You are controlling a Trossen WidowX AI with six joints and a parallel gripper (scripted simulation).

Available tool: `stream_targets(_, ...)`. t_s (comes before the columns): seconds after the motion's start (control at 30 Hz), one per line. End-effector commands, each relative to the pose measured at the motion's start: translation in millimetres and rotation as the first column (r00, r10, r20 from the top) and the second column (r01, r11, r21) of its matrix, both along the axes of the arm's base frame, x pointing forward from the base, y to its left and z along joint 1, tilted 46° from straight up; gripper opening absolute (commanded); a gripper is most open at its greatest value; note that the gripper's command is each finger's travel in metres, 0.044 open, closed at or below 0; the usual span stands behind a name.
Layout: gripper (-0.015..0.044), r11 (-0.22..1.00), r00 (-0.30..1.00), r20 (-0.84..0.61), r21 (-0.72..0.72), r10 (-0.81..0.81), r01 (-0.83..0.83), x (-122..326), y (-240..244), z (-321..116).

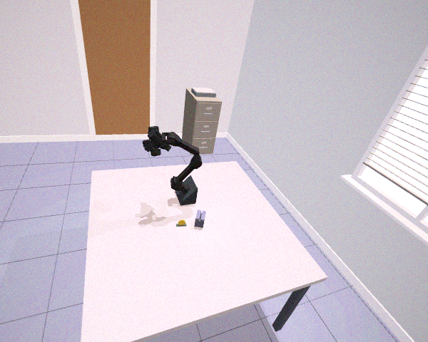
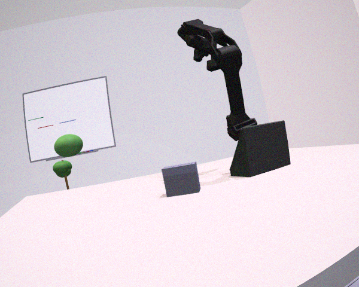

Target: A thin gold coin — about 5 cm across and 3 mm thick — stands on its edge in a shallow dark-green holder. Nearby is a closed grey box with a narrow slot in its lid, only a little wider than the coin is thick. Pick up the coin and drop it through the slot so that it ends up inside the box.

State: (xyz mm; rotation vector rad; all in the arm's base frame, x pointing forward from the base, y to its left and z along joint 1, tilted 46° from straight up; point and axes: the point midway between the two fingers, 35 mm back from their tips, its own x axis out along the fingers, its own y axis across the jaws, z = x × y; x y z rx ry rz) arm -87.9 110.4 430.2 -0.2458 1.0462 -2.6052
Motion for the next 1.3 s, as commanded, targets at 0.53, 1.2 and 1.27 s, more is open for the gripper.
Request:
stream_targets(0.53, 0.0161, 0.87, 0.838, 0.241, -0.067, 0.489, -0.489, -14.1, -156.4, -3.0)
stream_targets(1.2, 0.0161, 0.688, 0.261, 0.769, -0.298, 0.584, -0.661, 185.2, -315.4, -107.0)
stream_targets(1.27, 0.0161, 0.704, 0.233, 0.805, -0.289, 0.545, -0.649, 212.5, -313.4, -125.5)
